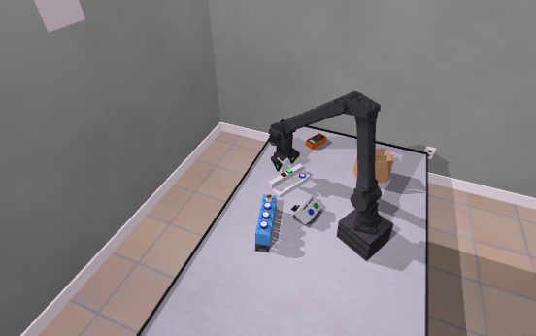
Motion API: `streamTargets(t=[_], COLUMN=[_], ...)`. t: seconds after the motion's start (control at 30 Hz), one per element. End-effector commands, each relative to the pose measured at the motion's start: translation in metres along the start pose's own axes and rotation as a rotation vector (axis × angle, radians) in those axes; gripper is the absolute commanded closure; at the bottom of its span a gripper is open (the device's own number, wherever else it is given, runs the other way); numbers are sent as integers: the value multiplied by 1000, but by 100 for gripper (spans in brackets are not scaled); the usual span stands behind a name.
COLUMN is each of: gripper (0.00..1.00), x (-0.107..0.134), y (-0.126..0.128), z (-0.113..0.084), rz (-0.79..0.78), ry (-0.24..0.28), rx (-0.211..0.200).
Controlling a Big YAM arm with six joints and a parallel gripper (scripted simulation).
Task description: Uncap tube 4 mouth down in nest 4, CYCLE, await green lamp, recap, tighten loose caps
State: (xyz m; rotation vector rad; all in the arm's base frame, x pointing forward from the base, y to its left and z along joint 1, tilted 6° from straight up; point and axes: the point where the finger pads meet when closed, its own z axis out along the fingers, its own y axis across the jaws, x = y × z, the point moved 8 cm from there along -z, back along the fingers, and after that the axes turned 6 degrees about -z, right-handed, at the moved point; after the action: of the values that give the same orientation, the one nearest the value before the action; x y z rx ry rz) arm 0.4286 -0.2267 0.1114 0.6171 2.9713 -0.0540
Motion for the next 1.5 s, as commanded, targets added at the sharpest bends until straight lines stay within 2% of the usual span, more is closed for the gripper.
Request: streamTargets(t=[0.0, 0.6, 0.63, 0.73, 0.8, 1.17, 1.27, 1.3, 1.47], gripper=[0, 0, 53, 53, 53, 53, 53, 53, 53], x=[-11, -11, 0, 18, 18, 68, 68, 65, 65], y=[-1, -1, -11, -25, -25, -77, -77, -68, -68], z=[-11, -11, -21, -32, -32, -87, -87, -72, -72], rz=[-16, -16, -16, -16, -16, -16, -16, -38, -38], ry=[-23, -23, -18, -6, -6, -4, -4, 31, 31], rx=[0, 0, -2, -3, -3, -1, -1, -14, -12])
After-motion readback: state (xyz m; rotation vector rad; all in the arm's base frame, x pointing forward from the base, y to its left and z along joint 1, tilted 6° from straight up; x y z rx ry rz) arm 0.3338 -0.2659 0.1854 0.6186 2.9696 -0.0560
